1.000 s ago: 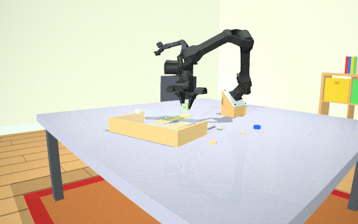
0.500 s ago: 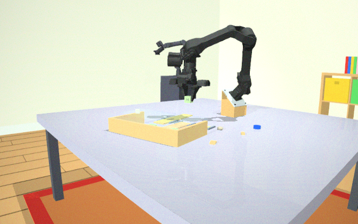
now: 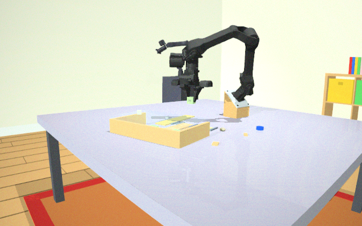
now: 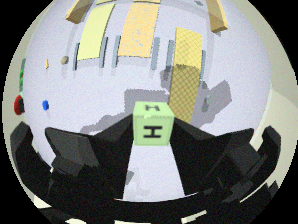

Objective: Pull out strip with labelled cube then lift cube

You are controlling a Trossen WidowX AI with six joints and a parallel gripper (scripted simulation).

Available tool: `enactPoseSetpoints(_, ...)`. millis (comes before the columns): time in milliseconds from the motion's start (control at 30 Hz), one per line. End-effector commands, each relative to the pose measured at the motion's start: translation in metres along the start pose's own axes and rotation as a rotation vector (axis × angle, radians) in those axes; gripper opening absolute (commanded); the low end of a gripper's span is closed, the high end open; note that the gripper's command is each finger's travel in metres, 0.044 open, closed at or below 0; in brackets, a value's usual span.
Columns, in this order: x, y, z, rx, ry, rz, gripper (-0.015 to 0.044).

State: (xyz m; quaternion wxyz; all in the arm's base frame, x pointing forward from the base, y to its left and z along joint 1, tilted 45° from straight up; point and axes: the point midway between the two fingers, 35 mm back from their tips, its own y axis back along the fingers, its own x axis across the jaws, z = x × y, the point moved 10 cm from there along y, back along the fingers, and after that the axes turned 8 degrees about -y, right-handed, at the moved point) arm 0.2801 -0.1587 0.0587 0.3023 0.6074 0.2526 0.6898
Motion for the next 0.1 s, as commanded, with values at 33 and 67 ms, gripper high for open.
enactPoseSetpoints(33, -0.0001, 0.0003, -0.0002, 0.005, 0.003, -0.004, 0.0)
enactPoseSetpoints(67, -0.0001, 0.0003, -0.0002, 0.005, 0.003, -0.004, 0.0)
